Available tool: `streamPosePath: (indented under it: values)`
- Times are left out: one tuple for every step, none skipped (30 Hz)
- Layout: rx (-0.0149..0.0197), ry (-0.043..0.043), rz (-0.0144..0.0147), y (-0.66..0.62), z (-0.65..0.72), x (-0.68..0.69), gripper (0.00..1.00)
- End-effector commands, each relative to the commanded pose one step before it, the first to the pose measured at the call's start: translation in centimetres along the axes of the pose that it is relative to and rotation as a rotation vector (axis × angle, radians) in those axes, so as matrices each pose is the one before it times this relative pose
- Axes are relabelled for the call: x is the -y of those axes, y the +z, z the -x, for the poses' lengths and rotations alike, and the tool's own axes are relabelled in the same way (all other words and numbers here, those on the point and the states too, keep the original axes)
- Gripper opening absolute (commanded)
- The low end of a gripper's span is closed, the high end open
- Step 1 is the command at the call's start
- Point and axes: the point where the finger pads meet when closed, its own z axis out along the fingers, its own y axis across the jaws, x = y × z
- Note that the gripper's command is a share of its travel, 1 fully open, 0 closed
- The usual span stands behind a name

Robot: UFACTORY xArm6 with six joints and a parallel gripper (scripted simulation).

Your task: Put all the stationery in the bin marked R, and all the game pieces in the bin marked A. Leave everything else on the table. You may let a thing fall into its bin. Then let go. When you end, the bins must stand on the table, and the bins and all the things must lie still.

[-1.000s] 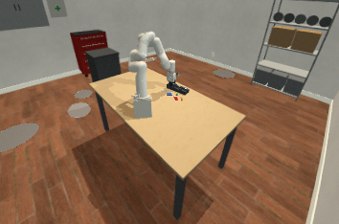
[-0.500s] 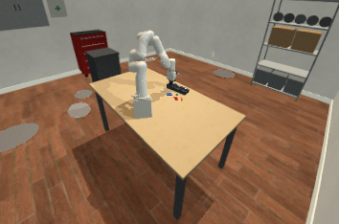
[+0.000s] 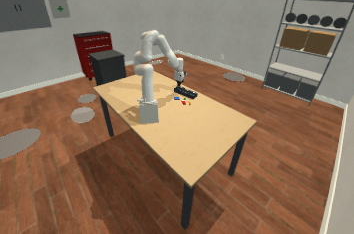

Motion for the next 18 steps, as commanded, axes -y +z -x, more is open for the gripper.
streamPosePath:
  values:
    - [-0.00021, 0.00011, -0.00002, -0.403, -0.034, 0.026, 0.07]
    - [0.0, 0.0, 0.0, 0.0, 0.0, 0.0, 0.07]
    - [-0.00003, -0.00002, 0.00002, -0.833, -0.002, -0.001, 0.07]
    - [-0.00003, -0.00002, 0.00003, -0.834, -0.002, 0.0, 0.07]
    - [-0.00003, -0.00002, 0.00003, -0.835, -0.001, 0.001, 0.07]
    - [-0.00003, -0.00002, 0.00003, -0.835, -0.001, 0.001, 0.07]
    - [-0.00003, -0.00003, 0.00003, -0.836, -0.001, 0.002, 0.07]
    - [0.00001, 0.00001, 0.0, -0.839, -0.01, -0.005, 0.07]
    - [-0.00002, -0.00002, 0.00002, -0.835, -0.002, 0.0, 0.07]
    - [-0.00002, -0.00001, 0.00002, -0.835, -0.002, 0.0, 0.07]
    - [-0.00002, -0.00001, 0.00002, -0.835, -0.002, 0.0, 0.07]
    - [-0.00002, -0.00001, 0.00002, -0.835, -0.002, 0.0, 0.07]
    - [-0.00002, -0.00001, 0.00002, -0.835, -0.002, 0.0, 0.07]
    - [-0.00002, -0.00001, 0.00003, -0.835, -0.002, 0.0, 0.07]
    - [-0.00001, -0.00001, 0.00003, -0.835, -0.002, 0.0, 0.07]
    - [0.0, 0.0, 0.0, 0.0, 0.0, 0.0, 0.07]
    - [0.0, 0.0, 0.0, 0.0, 0.0, 0.0, 0.07]
    - [-0.00004, -0.00002, 0.00005, -0.832, 0.004, 0.003, 0.07]
